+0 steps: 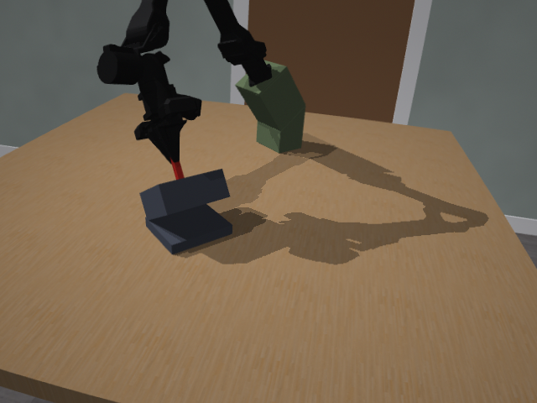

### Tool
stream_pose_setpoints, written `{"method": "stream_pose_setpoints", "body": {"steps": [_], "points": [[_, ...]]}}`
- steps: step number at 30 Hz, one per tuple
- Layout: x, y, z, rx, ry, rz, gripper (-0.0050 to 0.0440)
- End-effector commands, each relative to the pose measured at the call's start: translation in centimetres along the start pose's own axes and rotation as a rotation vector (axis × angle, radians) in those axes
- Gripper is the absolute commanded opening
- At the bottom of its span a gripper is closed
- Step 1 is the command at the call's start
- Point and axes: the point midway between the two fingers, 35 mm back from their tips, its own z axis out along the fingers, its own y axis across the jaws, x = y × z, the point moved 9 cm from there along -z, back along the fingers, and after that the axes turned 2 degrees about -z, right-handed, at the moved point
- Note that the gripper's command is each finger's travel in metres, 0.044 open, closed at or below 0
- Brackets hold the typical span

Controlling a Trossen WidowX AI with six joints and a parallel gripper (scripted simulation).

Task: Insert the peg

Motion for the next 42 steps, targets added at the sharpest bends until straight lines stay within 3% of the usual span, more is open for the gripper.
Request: {"method": "stream_pose_setpoints", "body": {"steps": [1,42], "points": [[0.36,-0.3,-0.51,0.004,0.023,-0.005,0.0],[0.37,-0.3,-0.02,0.005,0.023,-0.004,0.0]]}}
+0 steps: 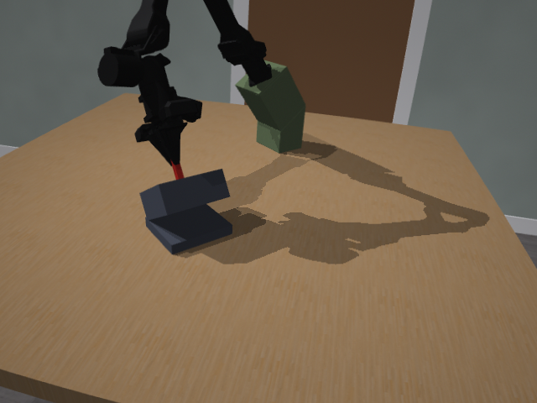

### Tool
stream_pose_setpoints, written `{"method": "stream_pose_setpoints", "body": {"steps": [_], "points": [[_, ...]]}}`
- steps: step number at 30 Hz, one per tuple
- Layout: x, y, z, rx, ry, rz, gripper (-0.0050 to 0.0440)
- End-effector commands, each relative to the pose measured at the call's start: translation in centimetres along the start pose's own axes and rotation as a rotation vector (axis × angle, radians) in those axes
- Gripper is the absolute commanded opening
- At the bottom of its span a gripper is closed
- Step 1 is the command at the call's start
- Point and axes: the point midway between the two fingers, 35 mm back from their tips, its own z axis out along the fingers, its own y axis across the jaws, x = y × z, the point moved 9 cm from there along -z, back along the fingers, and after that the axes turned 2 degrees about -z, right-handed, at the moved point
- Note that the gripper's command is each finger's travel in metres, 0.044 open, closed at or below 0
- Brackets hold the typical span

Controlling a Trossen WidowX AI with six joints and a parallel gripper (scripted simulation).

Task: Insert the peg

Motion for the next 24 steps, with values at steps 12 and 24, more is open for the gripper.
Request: {"method": "stream_pose_setpoints", "body": {"steps": [12,24], "points": [[0.36,-0.29,-0.35,0.004,0.021,-0.004,0.0],[0.36,-0.29,-0.22,0.004,0.021,-0.004,0.0]]}}
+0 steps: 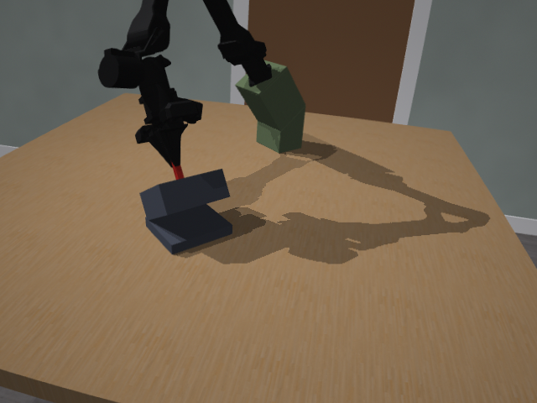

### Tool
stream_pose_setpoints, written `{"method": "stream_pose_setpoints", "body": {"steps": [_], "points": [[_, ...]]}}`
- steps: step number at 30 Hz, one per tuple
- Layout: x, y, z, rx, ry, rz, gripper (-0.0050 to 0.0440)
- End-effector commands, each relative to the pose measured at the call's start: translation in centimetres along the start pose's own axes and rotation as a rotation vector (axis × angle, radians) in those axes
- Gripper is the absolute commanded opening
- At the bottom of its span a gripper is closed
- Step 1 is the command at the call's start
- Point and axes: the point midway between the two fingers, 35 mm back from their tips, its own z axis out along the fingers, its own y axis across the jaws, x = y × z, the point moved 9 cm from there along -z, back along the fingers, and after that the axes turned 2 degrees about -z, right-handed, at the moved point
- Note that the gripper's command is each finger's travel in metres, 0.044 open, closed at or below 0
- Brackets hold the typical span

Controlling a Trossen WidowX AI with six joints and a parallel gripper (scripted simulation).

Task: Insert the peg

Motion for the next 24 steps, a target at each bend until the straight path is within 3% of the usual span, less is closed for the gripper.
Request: {"method": "stream_pose_setpoints", "body": {"steps": [1,24], "points": [[0.36,-0.3,-0.49,0.004,0.021,-0.004,0.0],[0.37,-0.3,-0.21,0.004,0.021,-0.004,0.0]]}}
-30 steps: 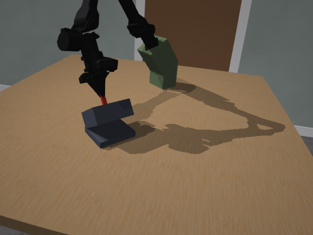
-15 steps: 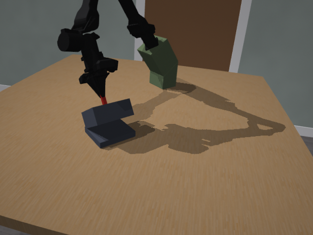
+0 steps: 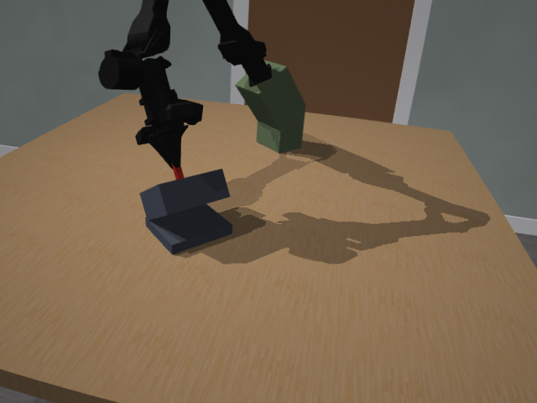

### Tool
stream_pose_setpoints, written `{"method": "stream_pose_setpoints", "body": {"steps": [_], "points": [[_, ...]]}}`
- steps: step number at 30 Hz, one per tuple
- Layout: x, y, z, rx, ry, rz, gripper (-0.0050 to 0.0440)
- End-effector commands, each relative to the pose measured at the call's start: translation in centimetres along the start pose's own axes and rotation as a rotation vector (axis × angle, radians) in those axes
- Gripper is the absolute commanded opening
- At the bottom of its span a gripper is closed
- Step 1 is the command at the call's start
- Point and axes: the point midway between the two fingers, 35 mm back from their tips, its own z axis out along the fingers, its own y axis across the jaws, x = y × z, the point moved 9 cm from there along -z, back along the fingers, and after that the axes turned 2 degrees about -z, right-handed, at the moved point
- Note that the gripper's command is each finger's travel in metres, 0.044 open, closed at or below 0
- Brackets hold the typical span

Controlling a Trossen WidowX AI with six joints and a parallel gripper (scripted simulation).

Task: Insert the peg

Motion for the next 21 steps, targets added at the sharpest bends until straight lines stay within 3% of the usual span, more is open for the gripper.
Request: {"method": "stream_pose_setpoints", "body": {"steps": [1,21], "points": [[0.37,-0.31,-0.47,0.005,0.021,-0.004,0.0],[0.37,-0.31,-0.23,0.005,0.021,-0.004,0.0]]}}
